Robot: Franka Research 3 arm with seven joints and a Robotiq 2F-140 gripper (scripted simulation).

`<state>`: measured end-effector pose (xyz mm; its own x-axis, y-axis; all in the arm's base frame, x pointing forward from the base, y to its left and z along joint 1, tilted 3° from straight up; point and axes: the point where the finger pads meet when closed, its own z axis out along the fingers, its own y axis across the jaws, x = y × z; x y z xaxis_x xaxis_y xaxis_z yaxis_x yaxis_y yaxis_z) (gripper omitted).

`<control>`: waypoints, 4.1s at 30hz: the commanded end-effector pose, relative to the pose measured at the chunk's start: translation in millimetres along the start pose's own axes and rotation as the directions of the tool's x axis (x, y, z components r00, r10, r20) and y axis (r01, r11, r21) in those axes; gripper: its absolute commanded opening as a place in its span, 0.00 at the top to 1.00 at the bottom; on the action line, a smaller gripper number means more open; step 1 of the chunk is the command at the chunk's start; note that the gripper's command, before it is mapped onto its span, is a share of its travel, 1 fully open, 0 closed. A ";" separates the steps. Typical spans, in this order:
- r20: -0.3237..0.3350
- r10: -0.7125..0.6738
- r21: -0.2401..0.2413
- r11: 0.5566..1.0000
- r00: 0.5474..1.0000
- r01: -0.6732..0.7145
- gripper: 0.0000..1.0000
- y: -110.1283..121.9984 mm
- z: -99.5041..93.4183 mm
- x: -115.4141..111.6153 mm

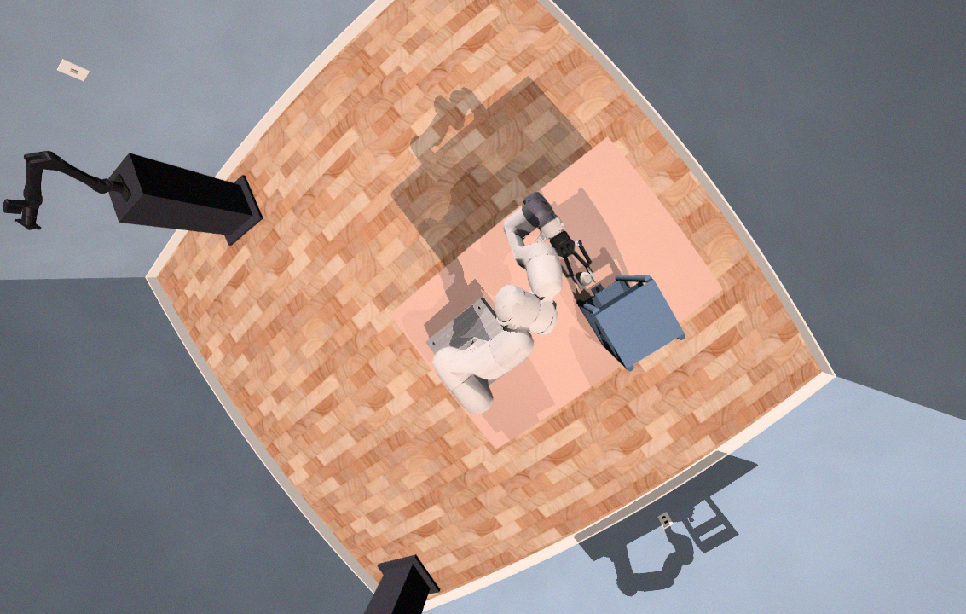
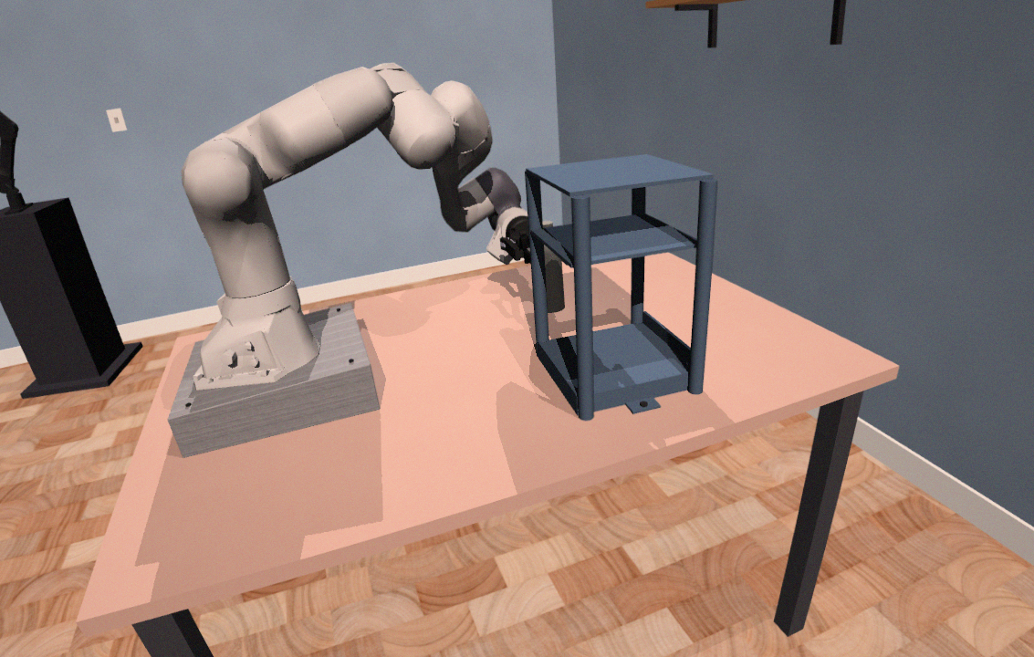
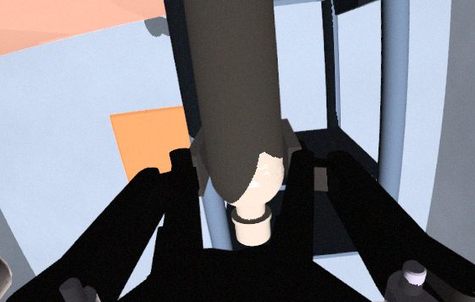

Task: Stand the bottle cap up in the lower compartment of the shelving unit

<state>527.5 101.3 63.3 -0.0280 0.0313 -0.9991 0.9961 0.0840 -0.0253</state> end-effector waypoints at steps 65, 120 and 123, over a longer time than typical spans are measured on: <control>0.002 -0.023 -0.004 1.000 1.000 0.023 1.00 50.6 29.2 -0.1; 0.002 -0.023 -0.004 1.000 1.000 0.023 1.00 51.1 146.9 -0.3; 0.002 -0.023 -0.004 1.000 1.000 0.023 1.00 51.1 147.6 -0.3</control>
<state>588.7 -39.2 54.9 -0.0645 0.0288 -0.9975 0.9943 0.0869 -0.0617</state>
